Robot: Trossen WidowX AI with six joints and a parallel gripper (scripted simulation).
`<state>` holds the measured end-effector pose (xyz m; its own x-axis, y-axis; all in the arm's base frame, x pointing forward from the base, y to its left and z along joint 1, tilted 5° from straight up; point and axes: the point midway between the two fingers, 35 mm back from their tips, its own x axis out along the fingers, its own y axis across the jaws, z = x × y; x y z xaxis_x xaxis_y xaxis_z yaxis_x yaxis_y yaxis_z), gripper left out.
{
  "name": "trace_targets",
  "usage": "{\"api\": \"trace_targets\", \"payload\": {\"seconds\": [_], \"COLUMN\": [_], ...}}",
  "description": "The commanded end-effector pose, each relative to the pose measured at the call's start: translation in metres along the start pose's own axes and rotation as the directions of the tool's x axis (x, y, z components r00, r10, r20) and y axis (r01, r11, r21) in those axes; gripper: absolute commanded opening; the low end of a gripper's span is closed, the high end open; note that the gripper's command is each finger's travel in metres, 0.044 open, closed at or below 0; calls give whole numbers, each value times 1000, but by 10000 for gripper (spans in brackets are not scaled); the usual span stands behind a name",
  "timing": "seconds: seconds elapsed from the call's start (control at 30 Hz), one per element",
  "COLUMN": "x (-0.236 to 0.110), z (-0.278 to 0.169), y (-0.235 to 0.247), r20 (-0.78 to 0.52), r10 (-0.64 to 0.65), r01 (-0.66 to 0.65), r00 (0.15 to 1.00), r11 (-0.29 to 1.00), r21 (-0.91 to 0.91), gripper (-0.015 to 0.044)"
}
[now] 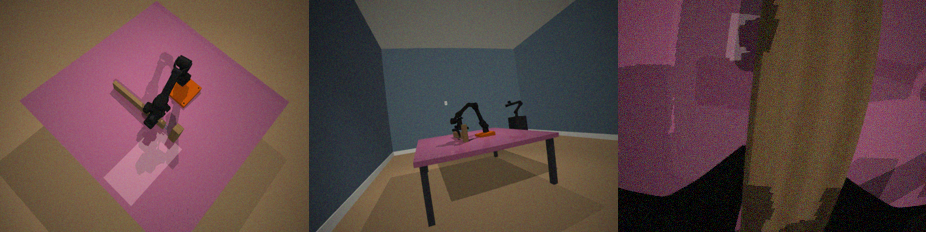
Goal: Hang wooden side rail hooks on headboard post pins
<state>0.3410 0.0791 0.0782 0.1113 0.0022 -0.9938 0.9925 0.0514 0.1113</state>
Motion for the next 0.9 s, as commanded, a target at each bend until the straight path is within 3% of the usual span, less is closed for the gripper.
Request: {"api": "trace_targets", "payload": {"seconds": [0.0,0.87], "x": [-1,-1], "z": [-1,-3], "y": [1,1], "r20": [-2,-2], "r10": [4,4], "r01": [-4,-4], "r00": [1000,1000], "r11": [1000,1000], "r21": [2,2], "gripper": [0,0]}}
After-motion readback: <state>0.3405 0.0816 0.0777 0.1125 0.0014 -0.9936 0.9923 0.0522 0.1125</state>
